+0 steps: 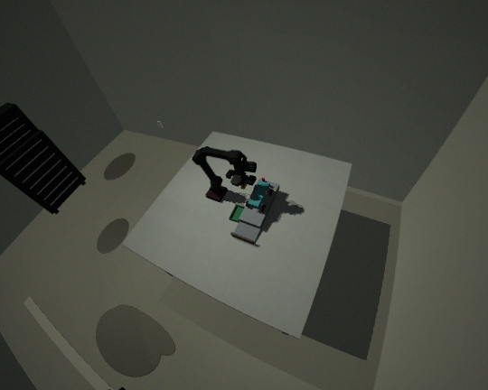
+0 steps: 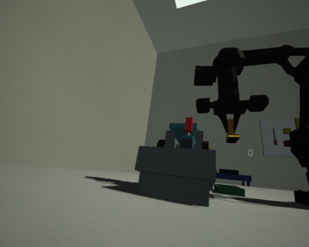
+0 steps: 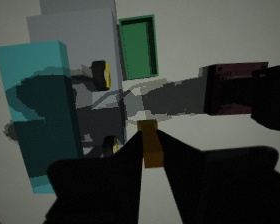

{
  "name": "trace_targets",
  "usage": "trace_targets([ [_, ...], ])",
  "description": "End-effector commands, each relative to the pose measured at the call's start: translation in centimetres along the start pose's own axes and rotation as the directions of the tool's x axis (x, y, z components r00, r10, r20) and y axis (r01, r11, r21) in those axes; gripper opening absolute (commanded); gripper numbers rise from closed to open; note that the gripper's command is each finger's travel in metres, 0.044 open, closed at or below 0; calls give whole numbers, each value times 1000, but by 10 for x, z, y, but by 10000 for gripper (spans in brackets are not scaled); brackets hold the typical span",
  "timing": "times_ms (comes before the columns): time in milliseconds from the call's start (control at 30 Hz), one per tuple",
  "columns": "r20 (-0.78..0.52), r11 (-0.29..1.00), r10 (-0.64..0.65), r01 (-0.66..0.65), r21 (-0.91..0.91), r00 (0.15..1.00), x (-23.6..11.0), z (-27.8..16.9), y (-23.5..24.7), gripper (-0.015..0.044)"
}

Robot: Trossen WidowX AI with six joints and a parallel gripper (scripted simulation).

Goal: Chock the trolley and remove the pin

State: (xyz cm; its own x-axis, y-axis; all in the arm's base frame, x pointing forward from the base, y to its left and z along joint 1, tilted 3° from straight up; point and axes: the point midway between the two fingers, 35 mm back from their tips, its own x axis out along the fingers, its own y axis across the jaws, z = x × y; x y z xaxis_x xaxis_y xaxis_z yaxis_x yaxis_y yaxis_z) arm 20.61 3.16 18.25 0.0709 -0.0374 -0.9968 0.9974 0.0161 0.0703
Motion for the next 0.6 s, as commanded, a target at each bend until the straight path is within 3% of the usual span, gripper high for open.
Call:
trace_targets([
  [0,-5,1000,1,-1,-1,1000,1,11,2,0],
  [567,0,1000,2,-2,-1,1000,4,66,13,0],
])
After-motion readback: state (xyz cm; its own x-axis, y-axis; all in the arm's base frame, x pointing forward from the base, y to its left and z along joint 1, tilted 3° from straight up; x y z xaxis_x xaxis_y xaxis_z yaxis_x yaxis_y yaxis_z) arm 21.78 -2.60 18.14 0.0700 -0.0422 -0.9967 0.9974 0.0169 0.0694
